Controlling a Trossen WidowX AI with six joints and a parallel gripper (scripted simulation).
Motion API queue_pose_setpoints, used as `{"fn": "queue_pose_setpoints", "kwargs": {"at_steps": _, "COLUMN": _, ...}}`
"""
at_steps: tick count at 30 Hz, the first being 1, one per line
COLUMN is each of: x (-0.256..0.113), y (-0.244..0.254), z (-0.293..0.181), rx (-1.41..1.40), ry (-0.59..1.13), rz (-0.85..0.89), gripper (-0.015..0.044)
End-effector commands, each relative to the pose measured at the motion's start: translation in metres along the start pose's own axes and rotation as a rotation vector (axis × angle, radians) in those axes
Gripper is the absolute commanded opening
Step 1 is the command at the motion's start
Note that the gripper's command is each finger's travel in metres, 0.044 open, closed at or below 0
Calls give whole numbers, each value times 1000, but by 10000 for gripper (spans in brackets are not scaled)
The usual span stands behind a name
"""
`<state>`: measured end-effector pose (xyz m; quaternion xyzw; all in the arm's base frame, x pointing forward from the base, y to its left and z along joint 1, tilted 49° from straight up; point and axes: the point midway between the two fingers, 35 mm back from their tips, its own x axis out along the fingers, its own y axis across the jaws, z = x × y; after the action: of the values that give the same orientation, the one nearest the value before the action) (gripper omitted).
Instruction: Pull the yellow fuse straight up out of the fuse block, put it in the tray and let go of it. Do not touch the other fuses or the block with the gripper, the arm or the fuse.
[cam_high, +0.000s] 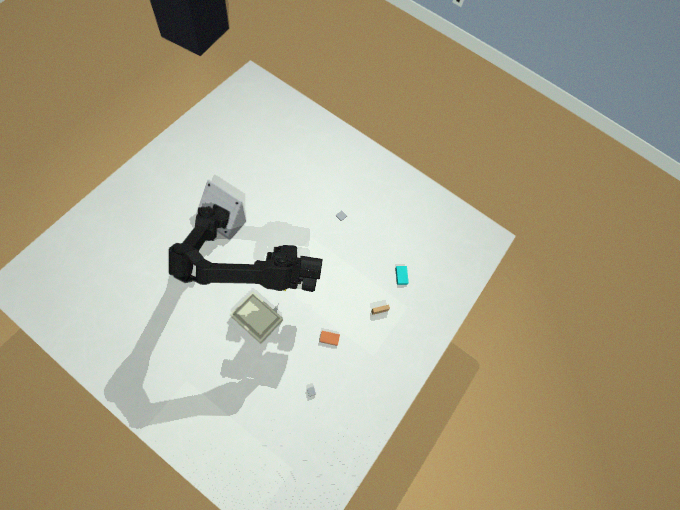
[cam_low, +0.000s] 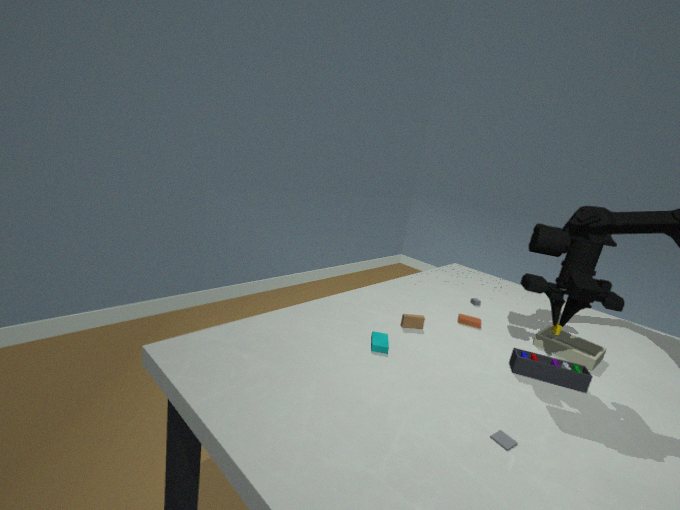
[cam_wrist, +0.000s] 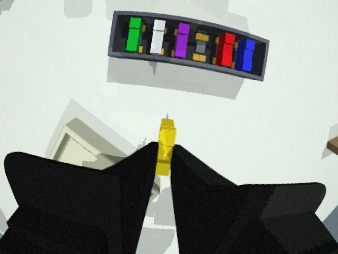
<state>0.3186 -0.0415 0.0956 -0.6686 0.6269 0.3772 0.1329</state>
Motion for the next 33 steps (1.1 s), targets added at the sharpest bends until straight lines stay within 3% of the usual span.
{"fn": "queue_pose_setpoints", "kwargs": {"at_steps": 1, "x": -1, "y": 15, "z": -28, "rx": -5, "ry": 5, "rz": -2, "gripper": 0}}
{"fn": "queue_pose_setpoints", "kwargs": {"at_steps": 14, "x": -2, "y": 73, "z": -96, "rx": -3, "ry": 23, "rz": 10, "gripper": 0}}
{"fn": "queue_pose_setpoints", "kwargs": {"at_steps": 33, "x": 20, "y": 74, "z": -98, "rx": -2, "ry": 23, "rz": 10, "gripper": 0}}
